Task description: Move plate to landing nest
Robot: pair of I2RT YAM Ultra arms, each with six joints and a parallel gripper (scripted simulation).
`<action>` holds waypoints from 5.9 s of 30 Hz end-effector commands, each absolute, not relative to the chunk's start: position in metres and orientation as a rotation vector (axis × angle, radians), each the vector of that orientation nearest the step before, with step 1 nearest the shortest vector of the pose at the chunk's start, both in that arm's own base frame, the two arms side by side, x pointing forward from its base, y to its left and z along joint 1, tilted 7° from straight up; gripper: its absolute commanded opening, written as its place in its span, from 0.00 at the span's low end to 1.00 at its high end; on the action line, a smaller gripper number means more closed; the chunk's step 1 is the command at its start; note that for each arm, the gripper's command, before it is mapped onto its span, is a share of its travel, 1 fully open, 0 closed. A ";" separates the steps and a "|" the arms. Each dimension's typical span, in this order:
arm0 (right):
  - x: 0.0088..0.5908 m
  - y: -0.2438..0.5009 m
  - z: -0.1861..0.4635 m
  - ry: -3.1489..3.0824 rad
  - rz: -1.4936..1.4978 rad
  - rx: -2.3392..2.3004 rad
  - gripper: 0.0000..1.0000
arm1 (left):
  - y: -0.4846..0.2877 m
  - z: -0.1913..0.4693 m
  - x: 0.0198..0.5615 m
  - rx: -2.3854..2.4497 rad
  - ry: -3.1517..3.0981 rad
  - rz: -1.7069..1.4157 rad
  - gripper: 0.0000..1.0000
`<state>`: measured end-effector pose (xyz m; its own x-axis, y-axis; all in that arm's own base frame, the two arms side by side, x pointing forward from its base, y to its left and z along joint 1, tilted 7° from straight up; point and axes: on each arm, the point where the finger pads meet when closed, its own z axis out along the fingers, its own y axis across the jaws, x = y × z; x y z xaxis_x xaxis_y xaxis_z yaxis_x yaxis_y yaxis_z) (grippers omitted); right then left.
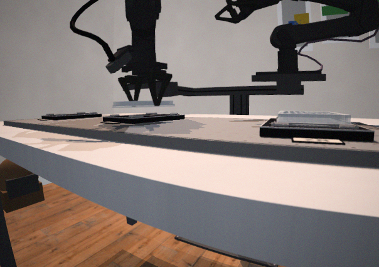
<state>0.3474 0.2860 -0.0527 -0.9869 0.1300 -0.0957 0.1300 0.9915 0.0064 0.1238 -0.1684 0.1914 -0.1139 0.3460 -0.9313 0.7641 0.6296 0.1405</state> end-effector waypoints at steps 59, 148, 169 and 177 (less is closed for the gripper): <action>0.348 0.287 -0.055 3.025 -0.003 0.191 0.82 | -0.164 0.205 0.123 0.883 1.693 -0.480 1.00; 0.349 0.281 -0.084 3.026 0.008 0.191 0.82 | -0.164 0.205 0.123 0.883 1.693 -0.480 1.00; 0.353 0.290 -0.066 3.043 -0.019 0.203 0.82 | -0.164 0.205 0.123 0.883 1.693 -0.480 1.00; 0.352 0.293 -0.047 3.030 0.001 0.200 0.82 | -0.164 0.205 0.123 0.883 1.693 -0.480 1.00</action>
